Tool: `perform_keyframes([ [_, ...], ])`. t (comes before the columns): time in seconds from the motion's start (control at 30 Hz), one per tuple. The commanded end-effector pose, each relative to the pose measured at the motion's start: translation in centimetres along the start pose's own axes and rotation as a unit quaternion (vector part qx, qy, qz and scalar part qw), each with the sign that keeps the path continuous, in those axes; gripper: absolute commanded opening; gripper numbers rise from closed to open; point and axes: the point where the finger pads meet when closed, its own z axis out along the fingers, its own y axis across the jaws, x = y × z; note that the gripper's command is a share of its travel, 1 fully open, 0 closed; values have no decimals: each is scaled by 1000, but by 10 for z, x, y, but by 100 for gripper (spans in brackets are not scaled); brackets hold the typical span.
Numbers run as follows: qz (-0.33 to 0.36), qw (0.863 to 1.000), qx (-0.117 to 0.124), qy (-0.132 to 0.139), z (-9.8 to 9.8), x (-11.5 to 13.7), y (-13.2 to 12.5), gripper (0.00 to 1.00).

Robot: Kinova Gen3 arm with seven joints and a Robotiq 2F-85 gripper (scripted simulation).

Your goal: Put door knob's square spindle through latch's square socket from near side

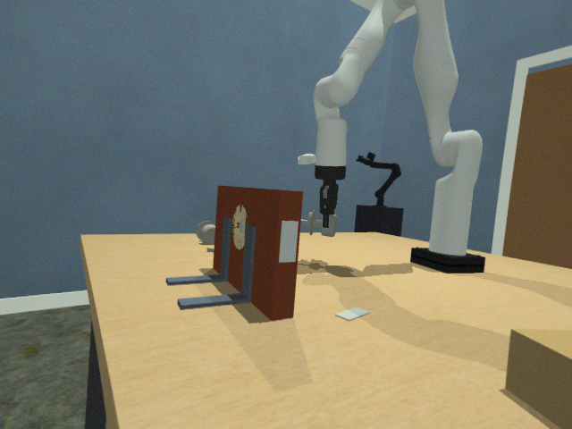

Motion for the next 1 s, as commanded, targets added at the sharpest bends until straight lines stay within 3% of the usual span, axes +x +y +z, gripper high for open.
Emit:
perform_keyframes([
  [0.0, -2, 1000, 2, 2, -3, 0, -11, 63],
  [0.33, -49, 999, 12, 1, -4, 0, -15, 63],
  [0.47, -56, 998, 13, 1, -7, -2, -33, 63],
  [0.87, -102, 994, 23, 0, -9, -3, -39, 63],
  [0.97, -110, 994, 25, 0, -12, -5, -54, 63],
])
